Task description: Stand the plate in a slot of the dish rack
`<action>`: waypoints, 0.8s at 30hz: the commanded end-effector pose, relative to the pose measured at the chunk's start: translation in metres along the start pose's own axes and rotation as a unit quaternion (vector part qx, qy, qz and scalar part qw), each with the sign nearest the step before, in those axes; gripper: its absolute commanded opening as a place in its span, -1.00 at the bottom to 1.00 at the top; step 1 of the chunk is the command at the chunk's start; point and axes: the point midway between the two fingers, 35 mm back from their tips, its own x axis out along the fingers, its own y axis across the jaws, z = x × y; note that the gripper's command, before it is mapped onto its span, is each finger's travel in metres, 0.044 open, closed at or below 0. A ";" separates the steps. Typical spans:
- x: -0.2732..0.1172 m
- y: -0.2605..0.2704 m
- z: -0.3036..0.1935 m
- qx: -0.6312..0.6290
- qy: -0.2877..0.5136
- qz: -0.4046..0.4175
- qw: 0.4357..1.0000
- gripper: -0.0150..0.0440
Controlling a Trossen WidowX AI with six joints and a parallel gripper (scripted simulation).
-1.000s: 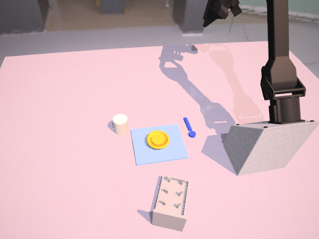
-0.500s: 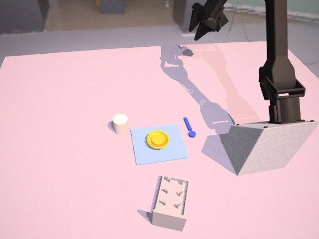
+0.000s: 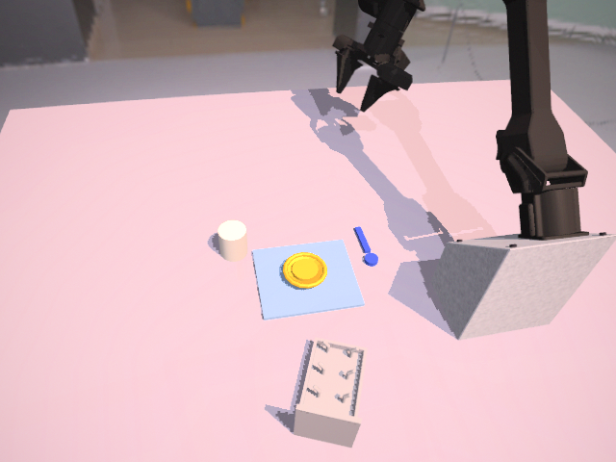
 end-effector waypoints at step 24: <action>0.101 -0.061 -0.076 -0.343 -0.005 -0.128 0.931 0.86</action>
